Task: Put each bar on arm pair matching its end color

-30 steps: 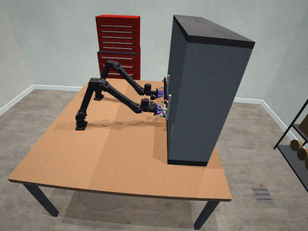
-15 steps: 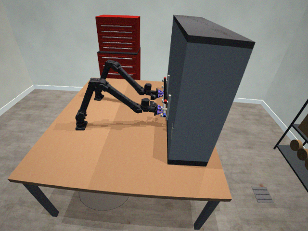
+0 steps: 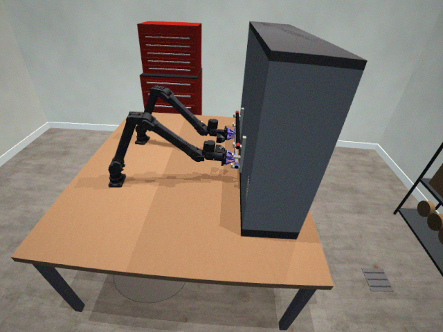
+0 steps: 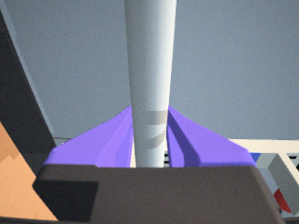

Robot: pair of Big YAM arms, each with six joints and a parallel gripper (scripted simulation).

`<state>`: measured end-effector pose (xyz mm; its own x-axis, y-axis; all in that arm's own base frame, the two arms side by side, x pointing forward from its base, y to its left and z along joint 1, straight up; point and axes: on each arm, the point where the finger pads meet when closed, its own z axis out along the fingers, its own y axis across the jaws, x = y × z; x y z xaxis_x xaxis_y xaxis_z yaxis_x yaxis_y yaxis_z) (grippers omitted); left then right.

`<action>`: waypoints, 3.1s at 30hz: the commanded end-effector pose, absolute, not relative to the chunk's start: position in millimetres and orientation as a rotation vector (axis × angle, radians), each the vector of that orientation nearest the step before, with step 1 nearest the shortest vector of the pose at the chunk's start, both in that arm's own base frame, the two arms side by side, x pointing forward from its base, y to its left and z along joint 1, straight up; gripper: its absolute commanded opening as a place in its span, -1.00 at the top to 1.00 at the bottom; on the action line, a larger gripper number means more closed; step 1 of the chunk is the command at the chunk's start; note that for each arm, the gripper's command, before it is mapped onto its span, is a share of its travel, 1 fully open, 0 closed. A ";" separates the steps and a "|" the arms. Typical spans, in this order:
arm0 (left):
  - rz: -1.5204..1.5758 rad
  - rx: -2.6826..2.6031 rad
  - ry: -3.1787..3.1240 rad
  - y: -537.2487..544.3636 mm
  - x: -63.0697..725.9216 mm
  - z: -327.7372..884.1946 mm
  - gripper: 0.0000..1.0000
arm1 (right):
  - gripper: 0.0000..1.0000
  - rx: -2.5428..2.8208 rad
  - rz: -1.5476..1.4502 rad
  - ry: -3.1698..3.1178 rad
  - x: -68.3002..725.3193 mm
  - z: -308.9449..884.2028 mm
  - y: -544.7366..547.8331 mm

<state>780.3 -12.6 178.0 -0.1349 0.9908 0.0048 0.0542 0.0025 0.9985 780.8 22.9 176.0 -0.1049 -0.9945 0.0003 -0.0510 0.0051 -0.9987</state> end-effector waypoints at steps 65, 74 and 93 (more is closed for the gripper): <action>1.332 1.086 1.277 -5.8 798.4 282.6 1.00 | 1.00 -1.107 -1.306 1.268 797.7 277.9 12.3; 1.332 1.086 1.277 -6.6 792.3 282.9 1.00 | 1.00 -1.107 -1.306 1.268 792.2 279.0 12.8; 1.332 1.086 1.277 -8.7 777.4 277.6 1.00 | 1.00 -1.107 -1.306 1.268 777.8 275.4 14.3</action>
<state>778.3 -13.3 215.3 -0.1321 0.9912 0.0048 0.0553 0.0026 0.9985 774.5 23.1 214.3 -0.1027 -0.9947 -0.0013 -0.0560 0.0071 -0.9984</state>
